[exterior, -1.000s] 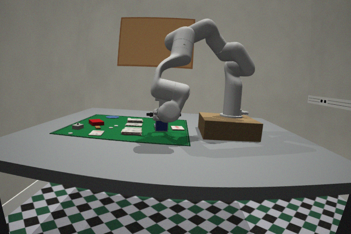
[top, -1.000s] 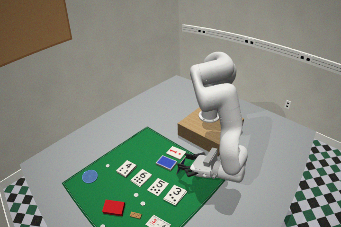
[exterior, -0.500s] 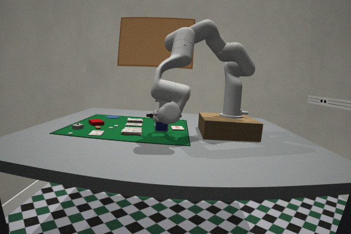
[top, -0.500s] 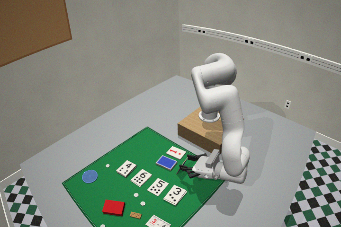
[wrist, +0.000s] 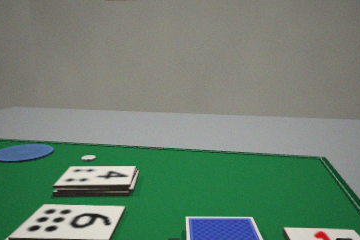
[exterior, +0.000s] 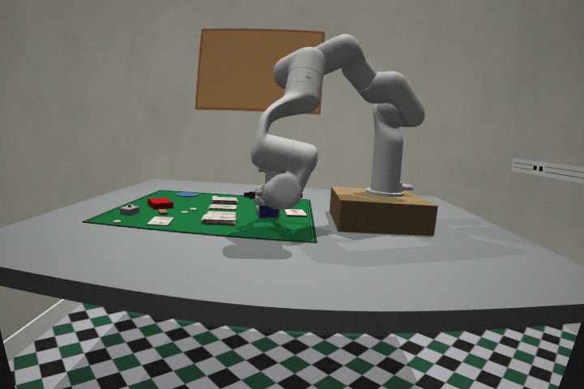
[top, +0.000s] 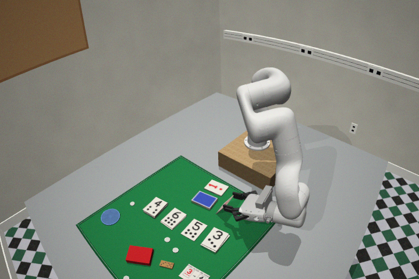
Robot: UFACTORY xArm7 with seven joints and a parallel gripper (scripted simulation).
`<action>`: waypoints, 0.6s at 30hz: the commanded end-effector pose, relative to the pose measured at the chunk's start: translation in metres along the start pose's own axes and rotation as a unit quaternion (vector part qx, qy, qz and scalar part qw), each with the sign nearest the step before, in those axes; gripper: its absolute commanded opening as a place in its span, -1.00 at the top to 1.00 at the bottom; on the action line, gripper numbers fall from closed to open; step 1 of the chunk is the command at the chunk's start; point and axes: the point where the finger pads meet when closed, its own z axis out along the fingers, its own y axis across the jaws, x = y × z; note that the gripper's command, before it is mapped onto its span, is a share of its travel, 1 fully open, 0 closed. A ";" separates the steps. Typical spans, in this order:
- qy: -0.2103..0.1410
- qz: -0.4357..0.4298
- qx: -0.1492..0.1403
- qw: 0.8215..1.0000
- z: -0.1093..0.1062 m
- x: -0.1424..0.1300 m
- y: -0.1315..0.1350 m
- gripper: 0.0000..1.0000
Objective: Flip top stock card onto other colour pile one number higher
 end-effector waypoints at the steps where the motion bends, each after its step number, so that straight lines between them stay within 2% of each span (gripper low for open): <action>1: -0.001 0.002 0.000 1.000 -0.002 0.000 -0.001 -0.47; 18: -0.001 0.002 0.000 1.000 -0.009 -0.008 -0.001 -0.47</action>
